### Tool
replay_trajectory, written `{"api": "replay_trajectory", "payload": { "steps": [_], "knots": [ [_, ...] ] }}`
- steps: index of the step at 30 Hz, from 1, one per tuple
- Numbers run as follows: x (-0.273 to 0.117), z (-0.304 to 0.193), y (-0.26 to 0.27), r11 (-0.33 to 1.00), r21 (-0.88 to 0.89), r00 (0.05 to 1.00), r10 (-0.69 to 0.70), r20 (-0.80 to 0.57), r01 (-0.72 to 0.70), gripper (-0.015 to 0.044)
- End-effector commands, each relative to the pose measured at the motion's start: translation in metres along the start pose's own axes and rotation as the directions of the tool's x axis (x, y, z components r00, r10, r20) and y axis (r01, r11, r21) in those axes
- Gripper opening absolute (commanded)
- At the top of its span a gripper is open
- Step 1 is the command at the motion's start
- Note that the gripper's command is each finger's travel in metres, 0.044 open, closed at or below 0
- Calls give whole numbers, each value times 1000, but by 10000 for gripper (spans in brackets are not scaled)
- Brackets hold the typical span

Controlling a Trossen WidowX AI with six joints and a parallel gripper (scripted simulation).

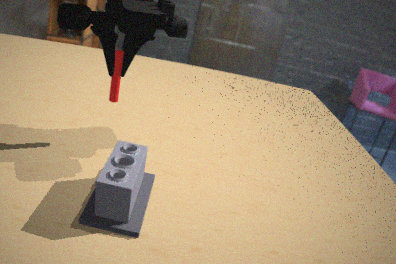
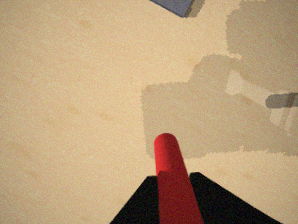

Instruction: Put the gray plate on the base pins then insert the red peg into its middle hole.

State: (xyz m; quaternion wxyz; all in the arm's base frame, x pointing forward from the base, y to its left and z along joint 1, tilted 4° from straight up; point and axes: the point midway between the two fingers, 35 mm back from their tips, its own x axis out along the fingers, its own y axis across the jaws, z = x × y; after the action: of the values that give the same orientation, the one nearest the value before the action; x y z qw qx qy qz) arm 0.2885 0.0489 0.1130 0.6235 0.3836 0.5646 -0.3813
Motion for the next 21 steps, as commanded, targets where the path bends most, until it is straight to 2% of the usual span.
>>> {"api": "replay_trajectory", "payload": {
  "steps": [1,21],
  "knots": [
    [-1,13,1,1000,-3,1000,3,-5,-3,0],
    [-2,73,-3,1000,-2,1000,4,3,-4,0]
  ]
}}
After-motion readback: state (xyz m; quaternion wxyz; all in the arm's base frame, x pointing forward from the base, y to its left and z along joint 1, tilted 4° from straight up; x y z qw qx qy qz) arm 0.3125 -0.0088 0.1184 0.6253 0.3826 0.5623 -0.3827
